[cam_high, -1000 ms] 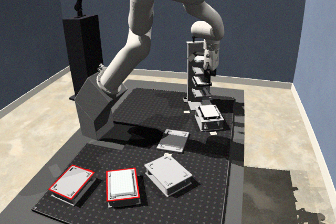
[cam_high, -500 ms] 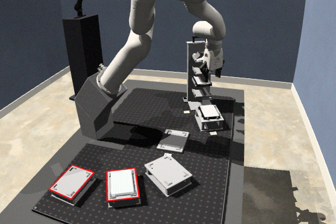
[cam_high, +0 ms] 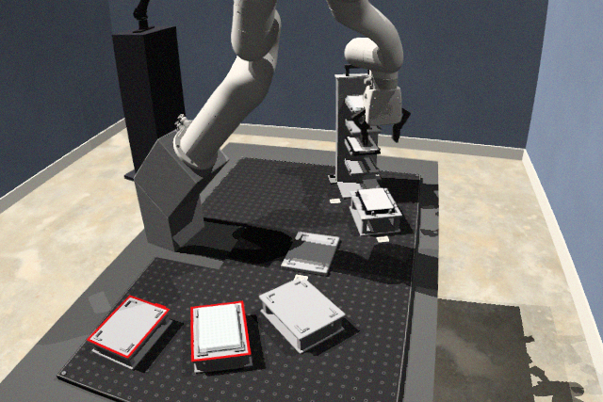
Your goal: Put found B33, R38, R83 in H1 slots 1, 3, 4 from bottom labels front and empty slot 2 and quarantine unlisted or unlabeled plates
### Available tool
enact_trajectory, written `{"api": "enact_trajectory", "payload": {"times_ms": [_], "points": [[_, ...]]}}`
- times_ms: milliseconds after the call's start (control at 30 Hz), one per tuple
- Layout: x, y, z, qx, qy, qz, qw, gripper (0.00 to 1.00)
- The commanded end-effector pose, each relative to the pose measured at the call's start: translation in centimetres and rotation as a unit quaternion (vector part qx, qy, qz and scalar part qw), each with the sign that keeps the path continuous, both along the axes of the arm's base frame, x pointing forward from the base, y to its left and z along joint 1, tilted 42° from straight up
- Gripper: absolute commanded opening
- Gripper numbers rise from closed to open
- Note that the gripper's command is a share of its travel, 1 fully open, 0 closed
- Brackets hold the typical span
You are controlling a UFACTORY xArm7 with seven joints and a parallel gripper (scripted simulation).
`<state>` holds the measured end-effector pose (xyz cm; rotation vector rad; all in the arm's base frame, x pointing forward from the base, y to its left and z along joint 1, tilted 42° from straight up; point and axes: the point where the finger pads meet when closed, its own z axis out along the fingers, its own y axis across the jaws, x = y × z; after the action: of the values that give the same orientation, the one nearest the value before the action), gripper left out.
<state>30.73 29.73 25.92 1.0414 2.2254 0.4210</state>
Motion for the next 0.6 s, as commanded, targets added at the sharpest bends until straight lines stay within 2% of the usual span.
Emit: {"api": "enact_trajectory", "payload": {"times_ms": [0,333,567], "points": [[-0.02,0.12,0.15,0.038,-0.006,-0.044,0.998,1.00],[-0.02,0.12,0.15,0.038,-0.006,-0.044,0.998,1.00],[0.76,0.14,-0.72,0.038,-0.006,-0.044,0.998,1.00]]}}
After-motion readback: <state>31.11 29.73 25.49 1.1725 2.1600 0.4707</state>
